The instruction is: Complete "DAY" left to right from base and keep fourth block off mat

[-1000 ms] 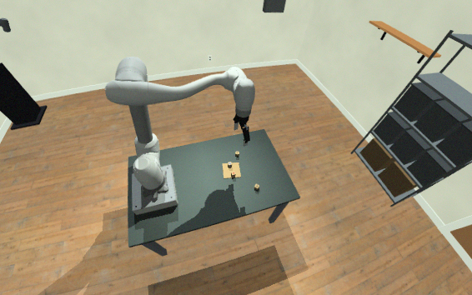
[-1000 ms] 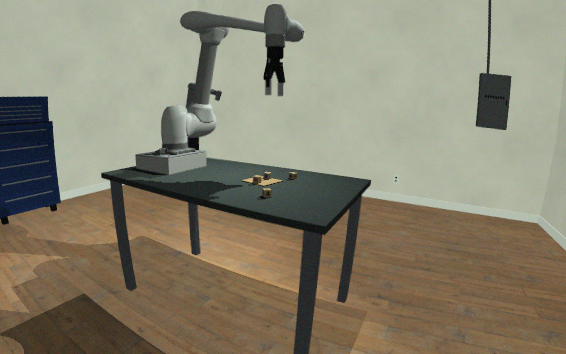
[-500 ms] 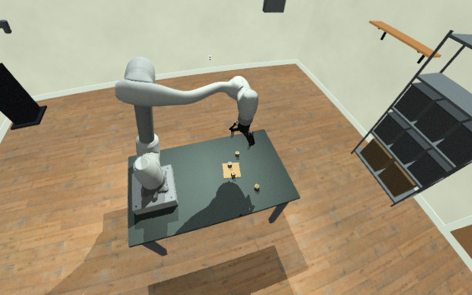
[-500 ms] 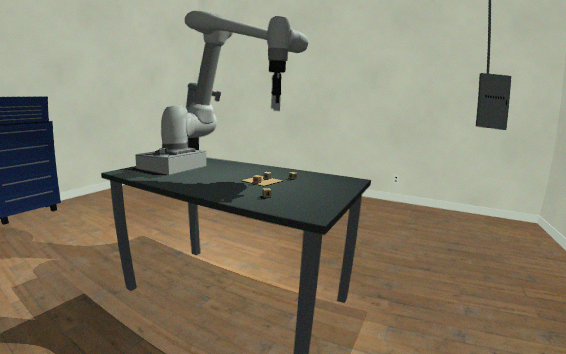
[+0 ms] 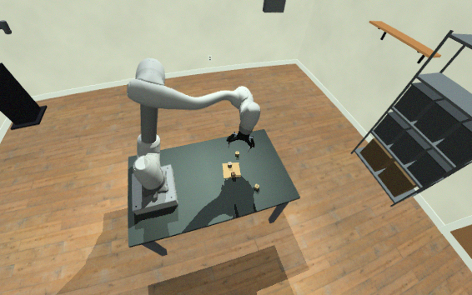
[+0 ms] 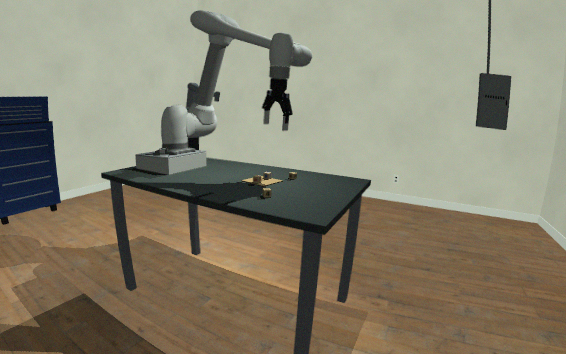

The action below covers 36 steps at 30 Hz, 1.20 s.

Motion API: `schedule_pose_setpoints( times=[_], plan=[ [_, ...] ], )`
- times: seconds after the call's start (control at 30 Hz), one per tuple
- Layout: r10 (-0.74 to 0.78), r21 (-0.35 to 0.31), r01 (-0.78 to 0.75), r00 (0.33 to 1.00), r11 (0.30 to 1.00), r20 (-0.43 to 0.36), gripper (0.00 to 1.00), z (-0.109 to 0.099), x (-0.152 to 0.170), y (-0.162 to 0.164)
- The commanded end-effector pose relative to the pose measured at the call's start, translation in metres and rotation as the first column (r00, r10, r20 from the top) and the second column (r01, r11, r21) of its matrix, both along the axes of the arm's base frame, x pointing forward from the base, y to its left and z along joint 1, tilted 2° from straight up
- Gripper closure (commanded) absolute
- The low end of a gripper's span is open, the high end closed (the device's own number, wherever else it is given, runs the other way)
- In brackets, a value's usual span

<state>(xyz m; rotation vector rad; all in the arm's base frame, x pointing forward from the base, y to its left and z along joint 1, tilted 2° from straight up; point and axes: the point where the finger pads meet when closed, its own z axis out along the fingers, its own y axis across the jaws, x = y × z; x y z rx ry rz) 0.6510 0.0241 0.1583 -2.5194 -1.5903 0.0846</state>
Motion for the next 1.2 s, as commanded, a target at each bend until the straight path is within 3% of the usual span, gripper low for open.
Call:
schedule_pose_setpoints(
  times=[0.0, 0.3, 0.37, 0.63, 0.73, 0.87, 0.93, 1.17],
  plan=[
    [0.13, 0.047, -0.13, 0.991, 0.99, -0.002, 0.0, -0.024, -0.006, 0.003],
    [0.455, 0.136, -0.456, 0.89, 0.88, 0.038, 0.0, -0.074, -0.016, 0.011],
    [0.455, 0.136, -0.456, 0.89, 0.88, 0.038, 0.0, -0.074, -0.016, 0.011],
    [0.716, 0.209, -0.724, 0.686, 0.657, 0.126, 0.0, -0.124, -0.031, 0.018],
    [0.757, 0.219, -0.767, 0.637, 0.603, 0.147, 0.0, -0.134, -0.035, 0.02],
    [0.829, 0.234, -0.846, 0.524, 0.479, 0.198, 0.0, -0.154, -0.042, 0.023],
    [0.829, 0.234, -0.846, 0.524, 0.479, 0.198, 0.0, -0.154, -0.042, 0.023],
    [0.878, 0.24, -0.904, 0.41, 0.354, 0.249, 0.0, -0.172, -0.05, 0.026]
  ],
)
